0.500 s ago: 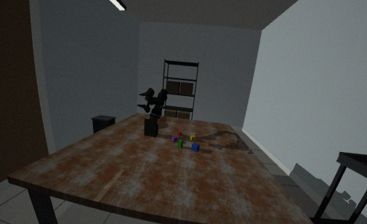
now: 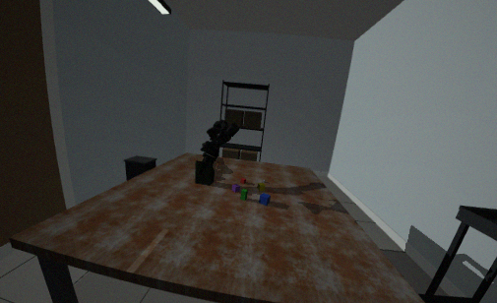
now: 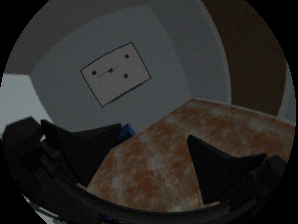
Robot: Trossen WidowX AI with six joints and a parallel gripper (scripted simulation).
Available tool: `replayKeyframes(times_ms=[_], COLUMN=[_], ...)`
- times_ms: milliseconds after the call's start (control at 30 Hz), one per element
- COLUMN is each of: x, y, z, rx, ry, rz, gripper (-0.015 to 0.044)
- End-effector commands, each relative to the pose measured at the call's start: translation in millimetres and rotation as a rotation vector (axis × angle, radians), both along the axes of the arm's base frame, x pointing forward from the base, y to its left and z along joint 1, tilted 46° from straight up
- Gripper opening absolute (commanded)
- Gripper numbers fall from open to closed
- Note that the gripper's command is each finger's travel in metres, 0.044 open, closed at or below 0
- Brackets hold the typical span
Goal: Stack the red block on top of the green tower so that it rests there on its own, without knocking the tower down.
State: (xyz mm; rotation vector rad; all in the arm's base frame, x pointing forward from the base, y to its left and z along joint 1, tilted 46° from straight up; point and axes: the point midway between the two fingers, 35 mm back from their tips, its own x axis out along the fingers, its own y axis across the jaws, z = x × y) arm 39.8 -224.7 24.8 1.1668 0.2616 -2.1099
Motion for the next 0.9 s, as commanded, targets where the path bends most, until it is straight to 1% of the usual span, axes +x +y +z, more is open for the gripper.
replayKeyframes(times_ms=[0,167,300,533,700,867], x=[20.2,45.6,85.0,142.1,170.0,191.3], y=[4.7,16.0,41.9,104.7,155.2,207.0], z=[-3.8,-9.5,-14.9,-11.7,-0.1,21.7], rx=[0.084,0.204,0.391,0.69,0.872,1.013], ry=[-0.011,-0.034,-0.078,-0.185,-0.299,-0.463], rz=[0.125,0.299,0.59,1.109,1.463,1.791], gripper=[0.044,0.044,0.044,0.044,0.044,0.044])
